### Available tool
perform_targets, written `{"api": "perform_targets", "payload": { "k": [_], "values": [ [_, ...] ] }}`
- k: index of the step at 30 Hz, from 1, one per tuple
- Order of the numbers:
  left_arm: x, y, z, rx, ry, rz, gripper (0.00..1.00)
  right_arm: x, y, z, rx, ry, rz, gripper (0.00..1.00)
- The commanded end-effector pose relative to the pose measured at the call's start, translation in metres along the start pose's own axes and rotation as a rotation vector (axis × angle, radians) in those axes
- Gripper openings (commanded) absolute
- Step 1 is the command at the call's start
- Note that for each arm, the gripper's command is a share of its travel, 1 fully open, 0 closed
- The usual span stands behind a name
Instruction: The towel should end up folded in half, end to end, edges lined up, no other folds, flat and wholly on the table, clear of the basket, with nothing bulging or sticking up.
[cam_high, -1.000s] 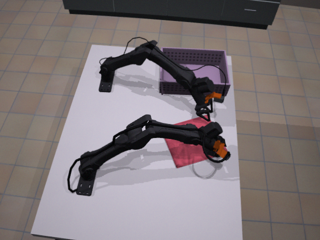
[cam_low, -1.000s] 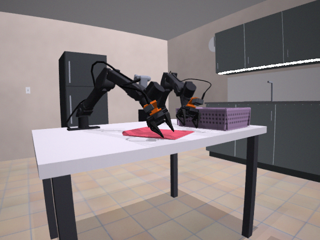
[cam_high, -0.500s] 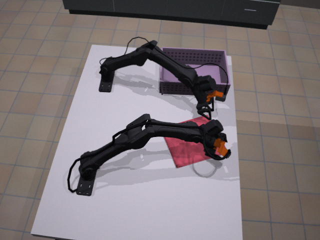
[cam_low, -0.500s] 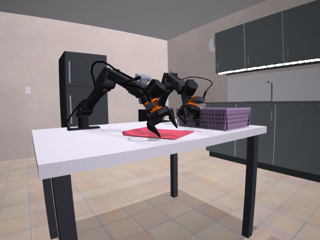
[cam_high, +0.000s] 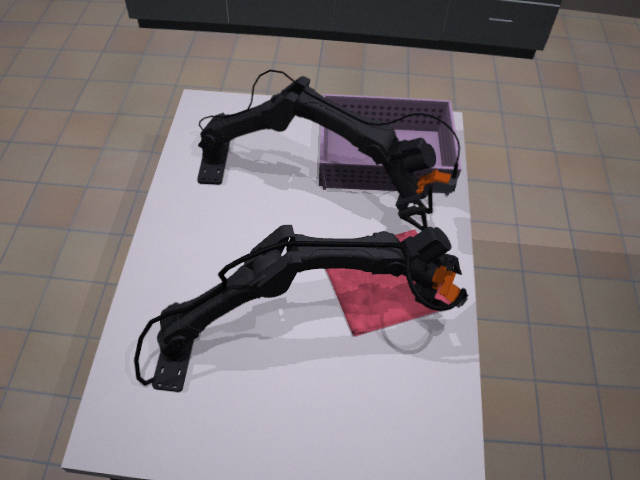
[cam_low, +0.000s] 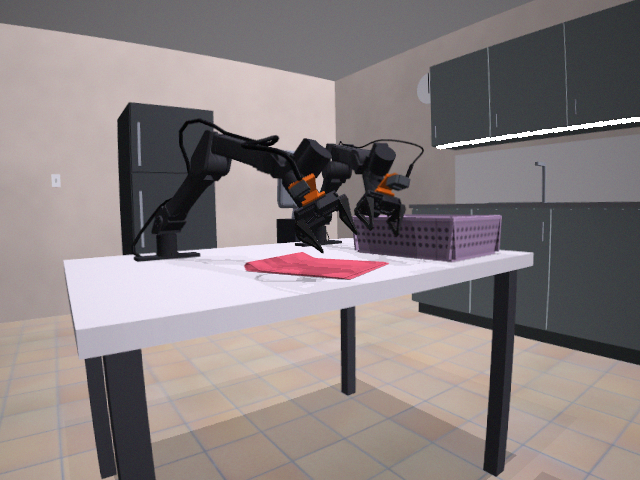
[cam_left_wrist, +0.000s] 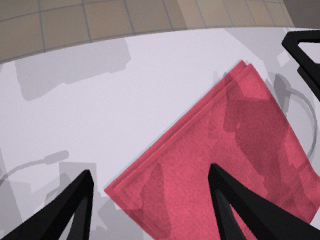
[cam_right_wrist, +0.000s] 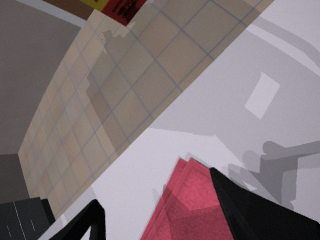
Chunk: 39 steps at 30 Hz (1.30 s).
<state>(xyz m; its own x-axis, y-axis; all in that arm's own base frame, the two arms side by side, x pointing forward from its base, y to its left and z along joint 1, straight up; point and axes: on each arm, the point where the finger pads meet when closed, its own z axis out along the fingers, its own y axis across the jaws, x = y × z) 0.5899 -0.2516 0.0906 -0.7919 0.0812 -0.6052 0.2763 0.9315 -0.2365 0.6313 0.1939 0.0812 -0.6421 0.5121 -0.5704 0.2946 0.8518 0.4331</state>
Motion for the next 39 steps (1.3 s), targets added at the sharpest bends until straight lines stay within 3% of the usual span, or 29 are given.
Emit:
{"api": "perform_targets", "payload": {
  "k": [1, 22, 23, 39],
  "values": [
    [-0.007, -0.004, -0.008, 0.01, -0.004, 0.013, 0.78, -0.019, 0.023, -0.025, -0.035, -0.042, 0.002, 0.84],
    [-0.005, -0.003, -0.008, 0.004, -0.005, 0.006, 0.78, -0.021, 0.025, -0.025, -0.041, -0.048, 0.004, 0.84],
    [-0.016, -0.005, -0.02, 0.016, -0.027, 0.016, 0.78, -0.021, 0.026, -0.025, -0.044, -0.054, 0.011, 0.84],
    [-0.004, -0.001, -0.008, 0.003, -0.005, 0.005, 0.78, -0.021, 0.026, -0.025, -0.045, -0.051, -0.003, 0.84]
  ]
}}
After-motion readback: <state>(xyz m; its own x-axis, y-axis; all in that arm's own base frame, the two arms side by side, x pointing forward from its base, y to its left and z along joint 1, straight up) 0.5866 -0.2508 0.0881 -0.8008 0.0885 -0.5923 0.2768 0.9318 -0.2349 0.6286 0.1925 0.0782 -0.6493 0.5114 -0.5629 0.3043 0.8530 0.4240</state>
